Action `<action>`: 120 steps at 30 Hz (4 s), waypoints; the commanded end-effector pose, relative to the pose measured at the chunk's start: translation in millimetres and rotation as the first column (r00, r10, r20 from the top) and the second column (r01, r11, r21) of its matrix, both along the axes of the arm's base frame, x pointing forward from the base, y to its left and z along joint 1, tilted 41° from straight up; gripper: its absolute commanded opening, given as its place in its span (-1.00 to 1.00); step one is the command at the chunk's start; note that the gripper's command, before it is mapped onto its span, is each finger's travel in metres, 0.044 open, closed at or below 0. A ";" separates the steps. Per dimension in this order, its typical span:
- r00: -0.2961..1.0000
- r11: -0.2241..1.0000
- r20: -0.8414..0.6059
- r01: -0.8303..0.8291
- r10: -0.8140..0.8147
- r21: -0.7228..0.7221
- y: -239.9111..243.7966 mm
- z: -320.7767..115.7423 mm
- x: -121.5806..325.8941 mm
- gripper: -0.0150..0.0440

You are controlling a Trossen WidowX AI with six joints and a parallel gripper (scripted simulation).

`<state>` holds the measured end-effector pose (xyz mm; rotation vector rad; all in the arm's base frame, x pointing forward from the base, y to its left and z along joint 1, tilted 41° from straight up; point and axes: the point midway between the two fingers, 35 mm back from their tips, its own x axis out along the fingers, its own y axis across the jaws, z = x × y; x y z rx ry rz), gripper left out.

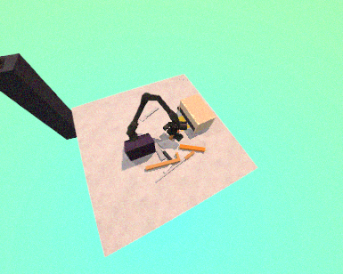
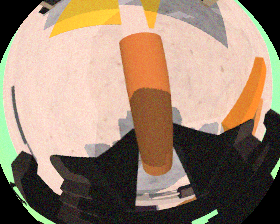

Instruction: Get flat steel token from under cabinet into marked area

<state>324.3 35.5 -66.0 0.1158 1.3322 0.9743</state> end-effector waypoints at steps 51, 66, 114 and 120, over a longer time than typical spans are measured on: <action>1.000 1.000 -0.004 0.000 0.000 -0.004 -41.0 -27.4 -67.8 -0.49; 1.000 1.000 -0.022 0.020 -0.020 -0.005 -47.5 -28.1 -75.9 -0.49; 0.917 0.952 -0.257 0.296 -0.306 -0.075 -48.3 -28.2 -76.4 -0.49; 0.897 0.941 -0.283 0.328 -0.339 -0.089 -48.3 -28.3 -76.4 -0.49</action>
